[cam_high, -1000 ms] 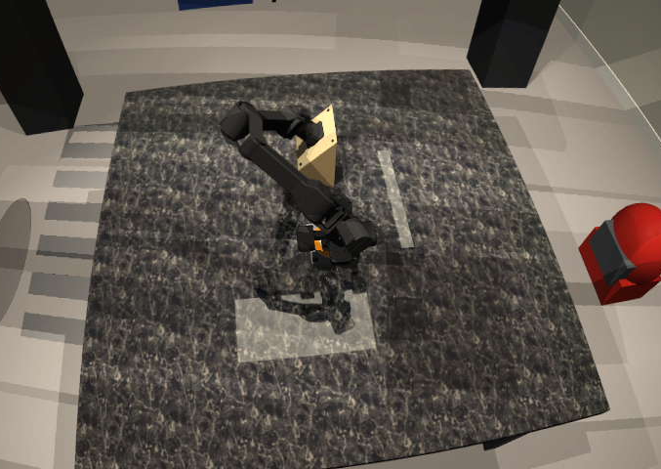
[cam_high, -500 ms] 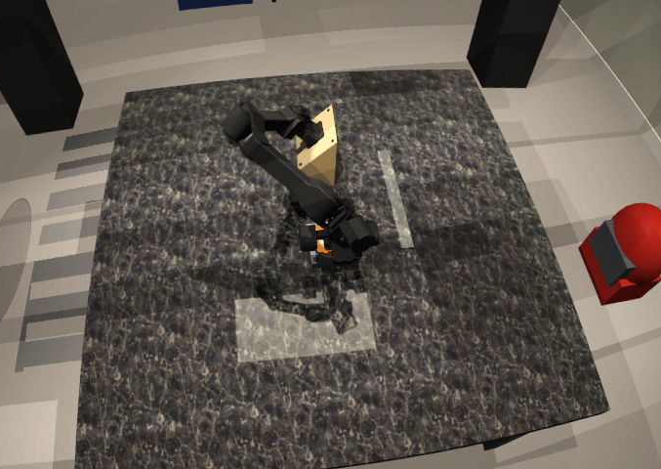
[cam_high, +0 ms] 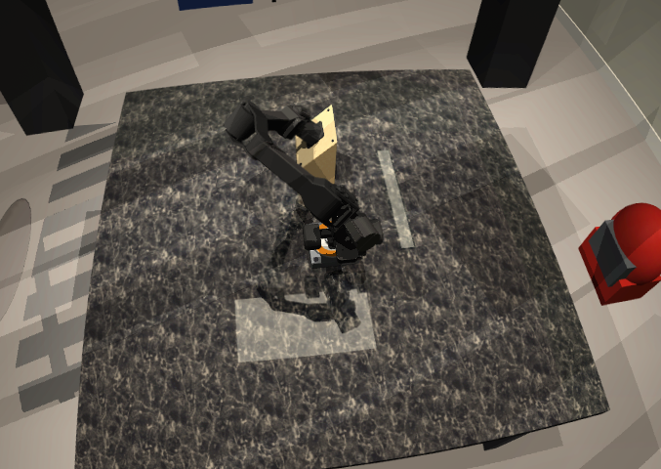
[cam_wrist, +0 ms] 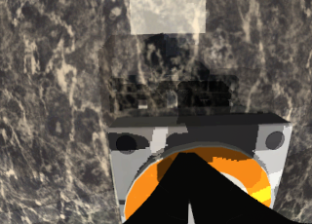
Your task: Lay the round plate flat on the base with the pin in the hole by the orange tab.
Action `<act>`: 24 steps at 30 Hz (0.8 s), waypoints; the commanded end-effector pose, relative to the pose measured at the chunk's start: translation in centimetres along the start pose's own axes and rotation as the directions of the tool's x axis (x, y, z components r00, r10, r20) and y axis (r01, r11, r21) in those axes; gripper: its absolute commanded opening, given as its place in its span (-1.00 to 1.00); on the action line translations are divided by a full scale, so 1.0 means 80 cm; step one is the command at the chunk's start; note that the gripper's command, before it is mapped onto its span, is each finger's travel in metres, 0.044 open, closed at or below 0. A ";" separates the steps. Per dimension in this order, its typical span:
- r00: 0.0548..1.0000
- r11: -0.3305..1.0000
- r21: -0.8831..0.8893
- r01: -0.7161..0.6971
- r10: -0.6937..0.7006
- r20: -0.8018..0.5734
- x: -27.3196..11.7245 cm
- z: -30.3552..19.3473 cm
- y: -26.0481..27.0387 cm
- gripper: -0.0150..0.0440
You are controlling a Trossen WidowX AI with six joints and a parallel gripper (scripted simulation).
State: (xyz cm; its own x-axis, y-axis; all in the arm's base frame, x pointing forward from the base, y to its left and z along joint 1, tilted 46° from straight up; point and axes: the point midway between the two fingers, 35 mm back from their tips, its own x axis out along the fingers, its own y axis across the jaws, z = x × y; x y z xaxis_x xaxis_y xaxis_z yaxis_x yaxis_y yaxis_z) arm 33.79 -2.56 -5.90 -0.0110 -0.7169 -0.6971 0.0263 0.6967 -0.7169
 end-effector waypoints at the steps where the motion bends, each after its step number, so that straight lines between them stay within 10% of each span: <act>1: 1.000 1.000 -0.005 -0.006 0.006 -0.013 0.002 -0.006 0.009 -0.49; 24: 1.000 1.000 -0.006 -0.007 0.007 -0.013 0.001 -0.018 0.027 -0.49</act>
State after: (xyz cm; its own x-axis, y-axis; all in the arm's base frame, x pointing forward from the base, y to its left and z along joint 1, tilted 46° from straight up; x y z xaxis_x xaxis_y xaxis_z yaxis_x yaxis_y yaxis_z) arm 33.02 -1.14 -6.91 -0.0082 -0.7128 -0.7013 0.0259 0.7009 -0.7128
